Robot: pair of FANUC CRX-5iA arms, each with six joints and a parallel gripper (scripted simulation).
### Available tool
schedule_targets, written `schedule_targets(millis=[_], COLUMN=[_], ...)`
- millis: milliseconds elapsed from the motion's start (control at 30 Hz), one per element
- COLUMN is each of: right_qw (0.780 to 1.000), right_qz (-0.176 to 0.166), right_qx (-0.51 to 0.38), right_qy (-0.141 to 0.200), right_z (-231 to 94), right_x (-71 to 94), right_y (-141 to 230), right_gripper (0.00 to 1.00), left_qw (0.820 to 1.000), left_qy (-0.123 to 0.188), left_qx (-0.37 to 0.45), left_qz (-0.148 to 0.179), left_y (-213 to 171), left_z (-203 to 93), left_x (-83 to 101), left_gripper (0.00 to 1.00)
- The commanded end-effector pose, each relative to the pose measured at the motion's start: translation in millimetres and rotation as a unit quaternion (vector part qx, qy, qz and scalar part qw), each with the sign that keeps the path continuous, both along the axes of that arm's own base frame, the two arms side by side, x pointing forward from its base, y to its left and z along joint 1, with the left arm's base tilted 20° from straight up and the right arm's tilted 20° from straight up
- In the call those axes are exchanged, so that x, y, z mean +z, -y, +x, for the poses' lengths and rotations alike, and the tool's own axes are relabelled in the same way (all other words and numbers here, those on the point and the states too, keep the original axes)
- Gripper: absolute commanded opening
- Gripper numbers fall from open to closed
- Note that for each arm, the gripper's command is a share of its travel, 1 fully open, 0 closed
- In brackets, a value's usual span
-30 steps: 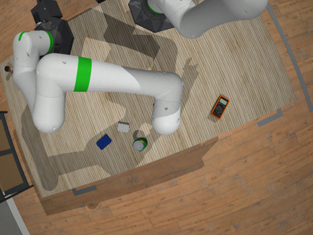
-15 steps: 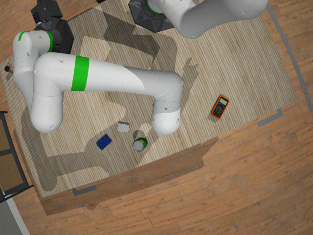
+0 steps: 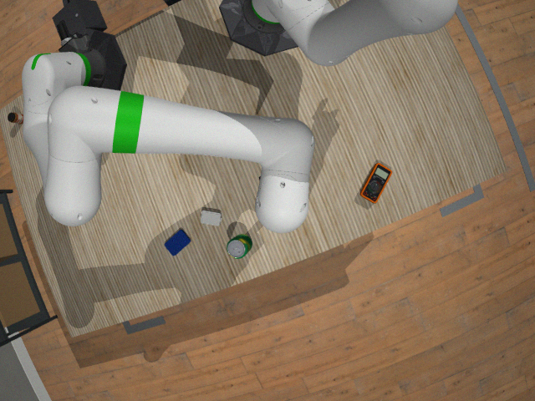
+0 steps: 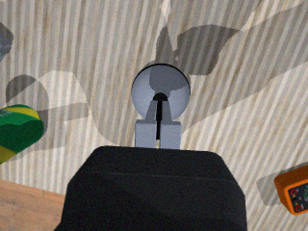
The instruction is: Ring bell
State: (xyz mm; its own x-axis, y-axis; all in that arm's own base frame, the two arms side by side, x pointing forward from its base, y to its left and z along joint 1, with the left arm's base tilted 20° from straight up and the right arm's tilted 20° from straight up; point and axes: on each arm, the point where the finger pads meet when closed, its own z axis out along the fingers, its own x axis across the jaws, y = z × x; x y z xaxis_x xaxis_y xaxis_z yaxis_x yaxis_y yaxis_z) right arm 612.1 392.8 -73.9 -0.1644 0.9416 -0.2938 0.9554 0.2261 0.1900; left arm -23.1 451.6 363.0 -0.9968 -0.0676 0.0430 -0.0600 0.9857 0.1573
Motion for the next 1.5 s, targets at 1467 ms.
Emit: schedule_targets(millis=[1467], right_qw=[1.000], right_qz=[0.001], right_qx=[0.000], right_qy=[0.001], right_z=[-3.6], right_x=[16.4], right_y=[-4.9], right_gripper=[0.17], left_qw=[1.000], left_qy=[0.000], left_qx=[0.000], left_qz=[0.001], left_y=[-0.1], left_z=[-0.1], left_x=[0.9], left_gripper=[1.00])
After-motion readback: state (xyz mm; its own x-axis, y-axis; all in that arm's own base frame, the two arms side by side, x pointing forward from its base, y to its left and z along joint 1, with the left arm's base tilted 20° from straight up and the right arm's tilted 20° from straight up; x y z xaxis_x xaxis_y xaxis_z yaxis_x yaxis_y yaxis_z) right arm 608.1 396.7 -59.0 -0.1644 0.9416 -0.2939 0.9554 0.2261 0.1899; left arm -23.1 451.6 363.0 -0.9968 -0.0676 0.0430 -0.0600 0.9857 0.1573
